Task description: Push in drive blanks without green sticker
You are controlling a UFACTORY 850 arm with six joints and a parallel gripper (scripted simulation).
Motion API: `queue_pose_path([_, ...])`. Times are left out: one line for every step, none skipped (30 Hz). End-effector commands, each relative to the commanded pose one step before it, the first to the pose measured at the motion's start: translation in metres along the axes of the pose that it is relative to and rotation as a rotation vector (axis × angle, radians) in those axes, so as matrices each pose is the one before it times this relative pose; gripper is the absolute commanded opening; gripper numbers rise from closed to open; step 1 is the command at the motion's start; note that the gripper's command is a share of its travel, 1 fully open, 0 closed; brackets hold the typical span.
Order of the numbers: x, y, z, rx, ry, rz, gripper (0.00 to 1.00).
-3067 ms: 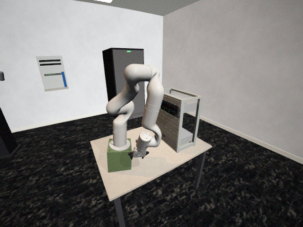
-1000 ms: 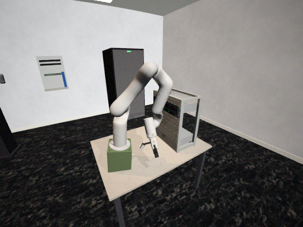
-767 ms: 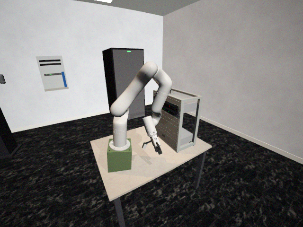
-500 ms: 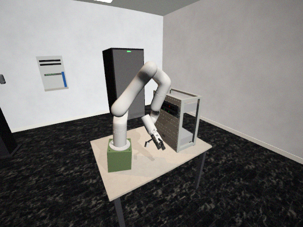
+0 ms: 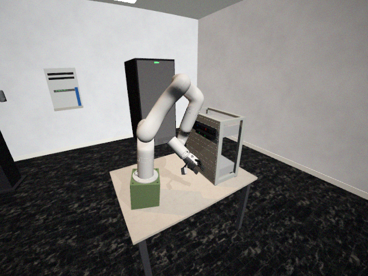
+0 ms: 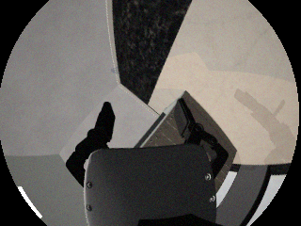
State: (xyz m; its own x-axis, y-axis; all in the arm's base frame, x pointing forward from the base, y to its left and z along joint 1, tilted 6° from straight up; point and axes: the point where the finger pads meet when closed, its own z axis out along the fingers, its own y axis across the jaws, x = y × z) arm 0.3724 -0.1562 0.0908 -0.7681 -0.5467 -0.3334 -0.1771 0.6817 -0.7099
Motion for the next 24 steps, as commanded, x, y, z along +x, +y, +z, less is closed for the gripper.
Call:
queue_pose_path([-0.02311, -0.00112, -0.00857, 0.03726, -0.07354, -0.07506, 1.00])
queue_pose_path([-0.00646, -0.00044, -0.00228, 0.00943, -0.02048, -0.01972, 1.00])
queue_pose_path([-0.00643, -0.00053, -0.00226, 0.00948, -0.02029, -0.01930, 1.00])
queue_pose_path([-0.00640, -0.00062, -0.00224, 0.00953, -0.02009, -0.01889, 1.00])
queue_pose_path([-0.00637, -0.00070, -0.00222, 0.00958, -0.01989, -0.01848, 1.00])
queue_pose_path([-0.00632, -0.00079, -0.00219, 0.00962, -0.01968, -0.01807, 1.00])
queue_pose_path([-0.00628, -0.00087, -0.00217, 0.00966, -0.01947, -0.01767, 1.00])
queue_pose_path([-0.00623, -0.00095, -0.00215, 0.00970, -0.01924, -0.01726, 1.00])
queue_pose_path([-0.00618, -0.00102, -0.00212, 0.00973, -0.01901, -0.01686, 1.00])
queue_pose_path([-0.00612, -0.00110, -0.00209, 0.00976, -0.01877, -0.01646, 1.00])
queue_pose_path([-0.00607, -0.00117, -0.00206, 0.00978, -0.01853, -0.01607, 1.00])
queue_pose_path([-0.00600, -0.00124, -0.00204, 0.00980, -0.01828, -0.01567, 1.00])
queue_pose_path([-0.00594, -0.00130, -0.00201, 0.00981, -0.01803, -0.01529, 1.00])
queue_pose_path([-0.00587, -0.00137, -0.00198, 0.00982, -0.01776, -0.01490, 1.00])
queue_pose_path([-0.00580, -0.00143, -0.00195, 0.00982, -0.01750, -0.01452, 1.00])
queue_pose_path([-0.00572, -0.00148, -0.00192, 0.00982, -0.01723, -0.01415, 1.00])
queue_pose_path([0.00000, 0.00000, 0.00000, 0.00000, 0.00000, 0.00000, 1.00])
queue_pose_path([0.00000, 0.00000, 0.00000, 0.00000, 0.00000, 0.00000, 1.00])
queue_pose_path([-0.00565, -0.00154, -0.00188, 0.00981, -0.01695, -0.01377, 1.00])
queue_pose_path([-0.00557, -0.00159, -0.00185, 0.00980, -0.01668, -0.01341, 1.00])
queue_pose_path([-0.00549, -0.00164, -0.00182, 0.00978, -0.01639, -0.01304, 1.00])
queue_pose_path([-0.00540, -0.00168, -0.00179, 0.00975, -0.01611, -0.01269, 1.00])
queue_pose_path([-0.00532, -0.00172, -0.00175, 0.00972, -0.01582, -0.01234, 1.00])
queue_pose_path([-0.00523, -0.00176, -0.00172, 0.00968, -0.01553, -0.01199, 1.00])
